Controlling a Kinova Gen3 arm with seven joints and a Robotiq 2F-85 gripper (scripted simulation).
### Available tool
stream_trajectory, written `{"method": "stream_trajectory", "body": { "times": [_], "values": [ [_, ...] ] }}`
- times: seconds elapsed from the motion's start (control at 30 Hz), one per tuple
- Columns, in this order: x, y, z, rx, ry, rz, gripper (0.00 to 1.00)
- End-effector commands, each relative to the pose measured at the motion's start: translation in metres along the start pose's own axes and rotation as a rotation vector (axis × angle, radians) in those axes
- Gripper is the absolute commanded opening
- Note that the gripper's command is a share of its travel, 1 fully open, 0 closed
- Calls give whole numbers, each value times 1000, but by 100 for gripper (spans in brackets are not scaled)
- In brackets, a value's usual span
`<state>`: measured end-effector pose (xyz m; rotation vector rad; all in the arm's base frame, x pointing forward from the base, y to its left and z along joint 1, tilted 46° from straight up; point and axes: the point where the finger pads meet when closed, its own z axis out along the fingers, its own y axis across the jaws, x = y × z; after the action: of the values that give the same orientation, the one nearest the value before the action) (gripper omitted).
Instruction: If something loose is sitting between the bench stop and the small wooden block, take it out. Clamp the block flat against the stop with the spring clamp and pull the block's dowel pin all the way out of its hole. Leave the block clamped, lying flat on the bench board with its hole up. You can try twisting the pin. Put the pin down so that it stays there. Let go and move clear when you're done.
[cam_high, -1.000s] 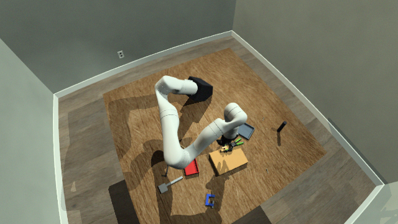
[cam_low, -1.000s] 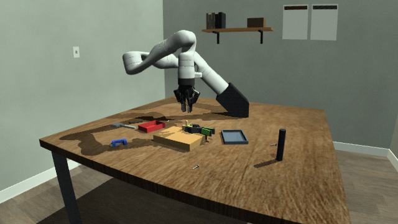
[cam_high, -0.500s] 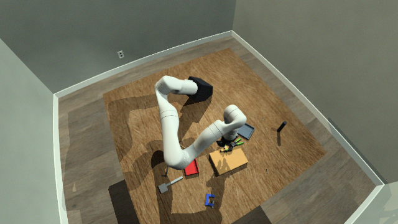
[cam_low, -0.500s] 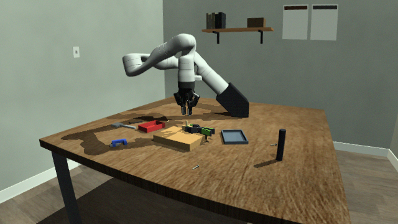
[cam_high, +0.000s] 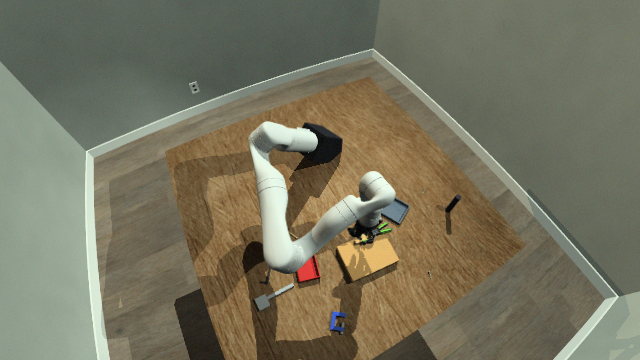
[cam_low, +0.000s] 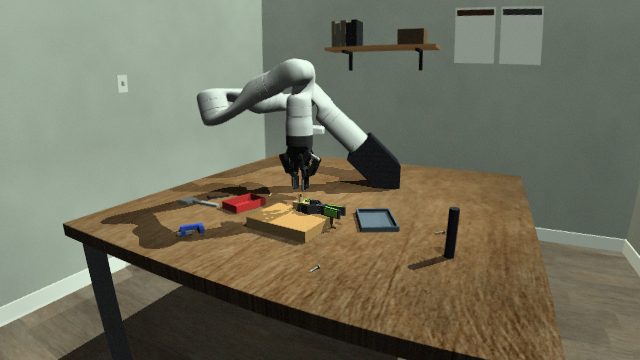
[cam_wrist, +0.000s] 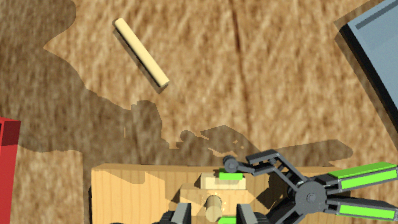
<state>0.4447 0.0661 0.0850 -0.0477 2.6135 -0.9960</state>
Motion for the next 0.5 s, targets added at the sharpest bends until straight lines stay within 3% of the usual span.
{"method": "stream_trajectory", "body": {
  "times": [0.0, 0.47],
  "values": [
    [0, 0, 0, -1, -1, 0, 34],
    [0, 0, 2, -1, -1, 0, 34]
  ]
}}
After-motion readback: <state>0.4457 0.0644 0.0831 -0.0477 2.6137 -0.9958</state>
